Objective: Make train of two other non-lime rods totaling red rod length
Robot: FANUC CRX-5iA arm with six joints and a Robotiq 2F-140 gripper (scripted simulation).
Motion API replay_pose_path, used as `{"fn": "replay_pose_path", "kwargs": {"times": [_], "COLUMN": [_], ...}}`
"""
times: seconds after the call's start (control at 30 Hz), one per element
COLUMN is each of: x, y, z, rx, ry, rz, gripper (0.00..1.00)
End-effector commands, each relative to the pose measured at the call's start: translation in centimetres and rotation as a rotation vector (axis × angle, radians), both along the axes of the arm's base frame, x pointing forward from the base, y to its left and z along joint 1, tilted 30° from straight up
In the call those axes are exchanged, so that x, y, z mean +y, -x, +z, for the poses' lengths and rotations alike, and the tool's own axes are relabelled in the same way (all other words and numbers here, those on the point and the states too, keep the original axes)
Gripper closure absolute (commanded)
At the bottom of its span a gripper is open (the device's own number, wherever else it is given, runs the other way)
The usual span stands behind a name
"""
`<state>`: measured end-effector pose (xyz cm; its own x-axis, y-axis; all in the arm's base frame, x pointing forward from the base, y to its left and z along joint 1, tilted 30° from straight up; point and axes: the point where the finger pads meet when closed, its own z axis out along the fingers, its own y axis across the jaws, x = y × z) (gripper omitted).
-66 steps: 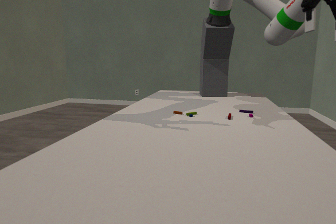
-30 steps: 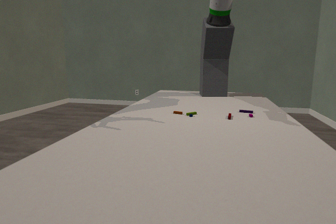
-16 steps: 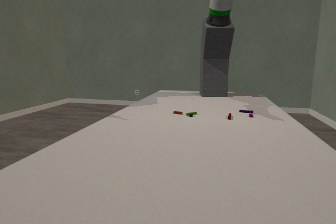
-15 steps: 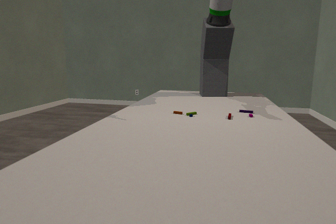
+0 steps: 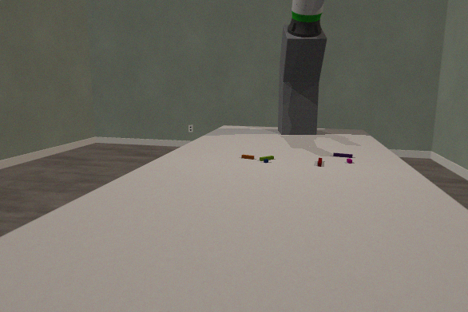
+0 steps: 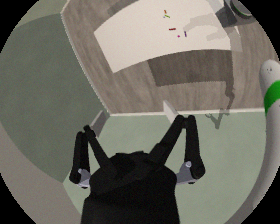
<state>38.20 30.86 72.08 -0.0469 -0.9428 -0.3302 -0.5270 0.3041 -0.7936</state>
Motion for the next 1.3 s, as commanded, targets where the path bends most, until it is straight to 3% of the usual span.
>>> {"fn": "replay_pose_path", "kwargs": {"times": [0.0,0.43,0.5,0.53,1.0,1.07,1.1,1.27], "x": [-2.2,-10.7,-10.7,-12.9,-24.2,-24.2,-26.8,-30.8], "y": [2.2,6.4,6.4,7.0,7.9,7.9,7.6,6.7], "z": [2.9,9.2,9.2,10.4,14.0,14.0,14.5,14.8], "rx": [-0.017,-0.066,-0.066,-0.076,-0.116,-0.116,-0.123,-0.133], "ry": [0.037,0.134,0.134,0.157,0.263,0.263,0.287,0.325], "rz": [0.03,0.115,0.115,0.135,0.224,0.224,0.244,0.275], "gripper": [0.0,0.0,0.0,0.0,0.0,0.0,0.0,0.0]}}
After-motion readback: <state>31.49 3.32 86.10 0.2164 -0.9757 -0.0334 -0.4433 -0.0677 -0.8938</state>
